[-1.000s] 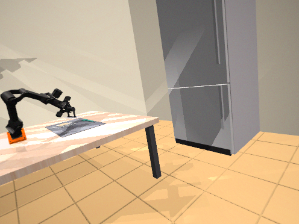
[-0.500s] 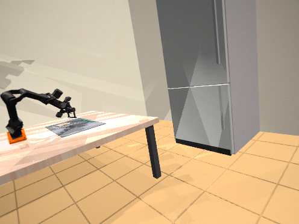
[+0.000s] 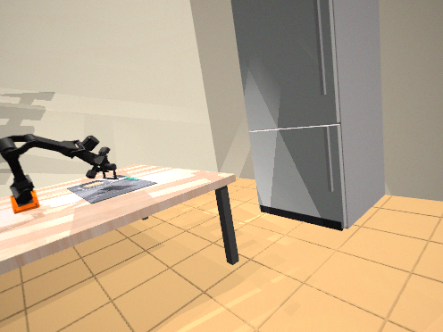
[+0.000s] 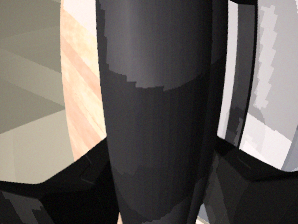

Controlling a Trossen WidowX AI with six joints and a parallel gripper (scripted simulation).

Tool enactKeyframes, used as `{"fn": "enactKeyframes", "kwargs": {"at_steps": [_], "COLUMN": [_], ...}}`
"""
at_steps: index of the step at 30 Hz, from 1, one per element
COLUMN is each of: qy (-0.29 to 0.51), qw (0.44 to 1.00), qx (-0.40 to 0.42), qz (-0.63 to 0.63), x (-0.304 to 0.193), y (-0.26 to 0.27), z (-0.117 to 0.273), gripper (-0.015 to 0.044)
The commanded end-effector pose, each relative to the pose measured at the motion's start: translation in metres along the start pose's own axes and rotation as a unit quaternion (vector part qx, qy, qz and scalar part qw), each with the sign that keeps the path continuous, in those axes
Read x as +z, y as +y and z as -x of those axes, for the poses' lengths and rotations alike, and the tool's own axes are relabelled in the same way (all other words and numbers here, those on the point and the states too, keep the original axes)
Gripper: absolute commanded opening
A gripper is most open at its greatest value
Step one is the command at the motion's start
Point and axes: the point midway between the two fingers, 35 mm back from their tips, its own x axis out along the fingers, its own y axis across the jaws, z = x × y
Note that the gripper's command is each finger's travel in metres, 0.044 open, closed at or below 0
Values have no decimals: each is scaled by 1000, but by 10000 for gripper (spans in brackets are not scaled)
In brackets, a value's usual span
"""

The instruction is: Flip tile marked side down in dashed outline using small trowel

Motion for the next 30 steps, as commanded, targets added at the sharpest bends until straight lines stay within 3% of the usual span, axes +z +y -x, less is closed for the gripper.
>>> {"fn": "enactKeyframes", "kwargs": {"at_steps": [1, 30], "qy": [5, 28], "qw": [1000, 999], "qx": [10, 26], "qz": [5, 39], "x": [18, 104], "y": [-1, -52], "z": [5, 33], "gripper": [0, 0]}}
